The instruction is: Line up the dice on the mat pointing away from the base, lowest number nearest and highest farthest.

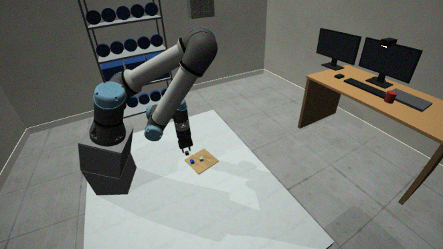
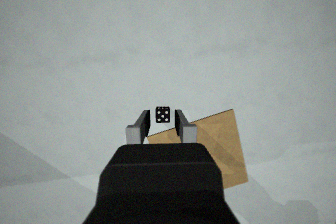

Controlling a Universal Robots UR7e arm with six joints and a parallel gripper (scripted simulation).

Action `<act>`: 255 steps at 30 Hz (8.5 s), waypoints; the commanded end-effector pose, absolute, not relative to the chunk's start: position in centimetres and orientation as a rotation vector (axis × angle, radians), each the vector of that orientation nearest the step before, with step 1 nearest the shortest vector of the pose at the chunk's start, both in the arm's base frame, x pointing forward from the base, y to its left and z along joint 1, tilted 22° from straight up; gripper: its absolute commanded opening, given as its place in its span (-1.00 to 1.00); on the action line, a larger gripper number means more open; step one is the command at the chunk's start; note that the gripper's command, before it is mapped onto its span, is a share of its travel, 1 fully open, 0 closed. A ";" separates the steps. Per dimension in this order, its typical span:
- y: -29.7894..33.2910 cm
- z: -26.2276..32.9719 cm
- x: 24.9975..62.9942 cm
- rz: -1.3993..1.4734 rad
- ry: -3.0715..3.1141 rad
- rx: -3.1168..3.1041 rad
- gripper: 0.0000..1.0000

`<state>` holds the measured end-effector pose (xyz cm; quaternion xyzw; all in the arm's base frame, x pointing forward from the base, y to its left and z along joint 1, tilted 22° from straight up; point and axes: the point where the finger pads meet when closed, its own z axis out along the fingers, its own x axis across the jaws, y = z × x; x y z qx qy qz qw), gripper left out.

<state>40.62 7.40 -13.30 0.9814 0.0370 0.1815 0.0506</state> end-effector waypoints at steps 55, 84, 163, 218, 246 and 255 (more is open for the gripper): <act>7.2 -15.7 41.6 0.554 0.113 2.987 0.40; 7.2 -15.7 41.6 0.554 0.113 2.987 0.40; 7.9 -7.7 38.5 0.554 0.113 2.987 -0.19; 0.6 -1.0 48.9 0.559 0.049 2.996 -0.19; 0.2 -5.5 50.7 0.558 0.049 2.996 -0.19; 0.0 -8.0 51.7 0.558 0.049 2.996 -0.19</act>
